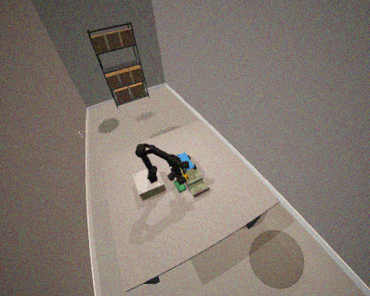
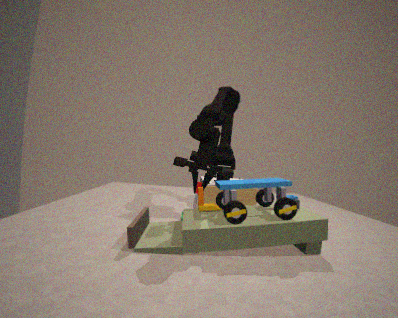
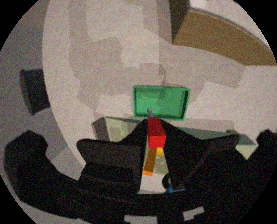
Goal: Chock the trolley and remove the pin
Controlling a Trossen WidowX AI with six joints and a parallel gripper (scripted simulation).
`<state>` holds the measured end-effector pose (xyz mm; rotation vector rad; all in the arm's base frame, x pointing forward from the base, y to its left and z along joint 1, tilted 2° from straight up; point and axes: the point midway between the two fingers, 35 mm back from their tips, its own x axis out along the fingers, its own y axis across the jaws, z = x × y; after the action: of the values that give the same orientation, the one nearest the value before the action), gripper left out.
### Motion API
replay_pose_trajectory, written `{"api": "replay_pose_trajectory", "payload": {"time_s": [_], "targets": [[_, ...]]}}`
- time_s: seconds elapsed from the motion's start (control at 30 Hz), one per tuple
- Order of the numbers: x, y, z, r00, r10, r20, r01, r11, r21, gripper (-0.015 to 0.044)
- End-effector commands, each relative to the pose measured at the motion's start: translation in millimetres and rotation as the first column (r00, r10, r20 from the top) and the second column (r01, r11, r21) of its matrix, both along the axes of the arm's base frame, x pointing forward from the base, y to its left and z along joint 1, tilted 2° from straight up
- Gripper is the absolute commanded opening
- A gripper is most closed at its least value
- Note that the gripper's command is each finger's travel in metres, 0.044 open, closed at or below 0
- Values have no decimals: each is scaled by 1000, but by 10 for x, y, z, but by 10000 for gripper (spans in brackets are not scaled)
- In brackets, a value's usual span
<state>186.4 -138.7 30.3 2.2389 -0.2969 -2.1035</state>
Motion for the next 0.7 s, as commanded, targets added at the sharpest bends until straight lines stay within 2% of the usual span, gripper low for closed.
{"api": "replay_pose_trajectory", "payload": {"time_s": [0.0, 0.4, 0.63, 0.67], "targets": [[-13, -55, -131, 1000, -6, -13, 6, 1000, -17, 0], [-25, -197, -386, 1000, -6, -13, 6, 1000, -19, 0], [-13, -167, -380, 1000, -6, -13, 6, 1000, -19, 184], [-11, -159, -381, 1000, -6, -13, 6, 1000, -19, 190]]}}
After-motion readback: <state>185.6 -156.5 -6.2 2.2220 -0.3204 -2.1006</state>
